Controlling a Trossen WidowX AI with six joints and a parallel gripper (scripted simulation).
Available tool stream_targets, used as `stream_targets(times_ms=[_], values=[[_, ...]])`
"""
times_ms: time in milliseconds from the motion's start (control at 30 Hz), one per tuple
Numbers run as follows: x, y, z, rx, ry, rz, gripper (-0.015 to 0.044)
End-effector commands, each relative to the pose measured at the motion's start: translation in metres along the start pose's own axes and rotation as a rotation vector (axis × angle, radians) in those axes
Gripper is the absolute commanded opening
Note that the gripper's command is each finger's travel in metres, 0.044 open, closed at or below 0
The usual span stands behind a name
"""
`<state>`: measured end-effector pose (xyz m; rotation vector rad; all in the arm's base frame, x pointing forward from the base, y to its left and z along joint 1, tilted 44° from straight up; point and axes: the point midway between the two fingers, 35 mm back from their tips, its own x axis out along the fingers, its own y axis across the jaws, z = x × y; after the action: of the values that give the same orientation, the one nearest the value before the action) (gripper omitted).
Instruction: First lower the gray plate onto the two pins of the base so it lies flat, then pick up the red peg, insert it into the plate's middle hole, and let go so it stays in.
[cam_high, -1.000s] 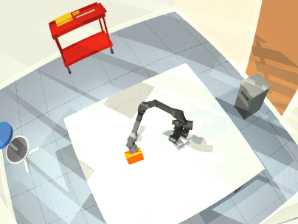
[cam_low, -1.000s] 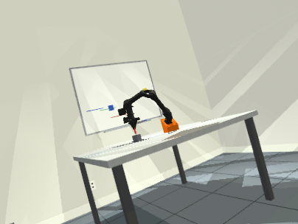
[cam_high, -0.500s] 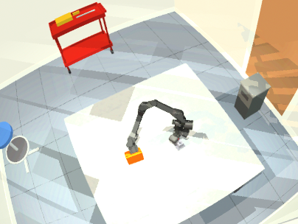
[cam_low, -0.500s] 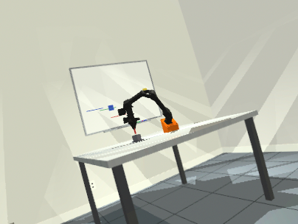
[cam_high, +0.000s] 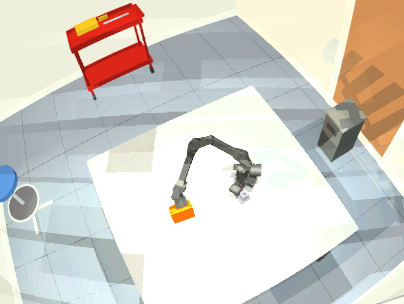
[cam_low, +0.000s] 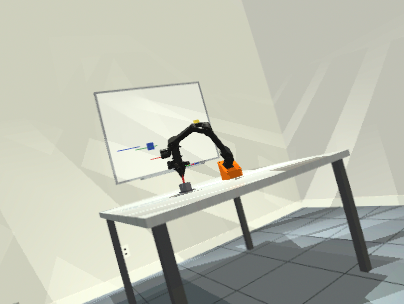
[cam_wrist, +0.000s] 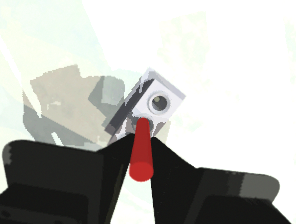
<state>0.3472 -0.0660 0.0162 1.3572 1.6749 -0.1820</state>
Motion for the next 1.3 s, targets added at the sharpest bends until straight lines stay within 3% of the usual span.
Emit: stream_targets(times_ms=[0, 1133, 1267], values=[[-0.0003, 0.0002, -0.0002, -0.001, 0.000, -0.001, 0.0000], [0.0024, -0.0007, -0.0001, -0.004, 0.000, -0.001, 0.0000], [0.0024, -0.0007, -0.0001, -0.004, 0.000, -0.001, 0.0105]])
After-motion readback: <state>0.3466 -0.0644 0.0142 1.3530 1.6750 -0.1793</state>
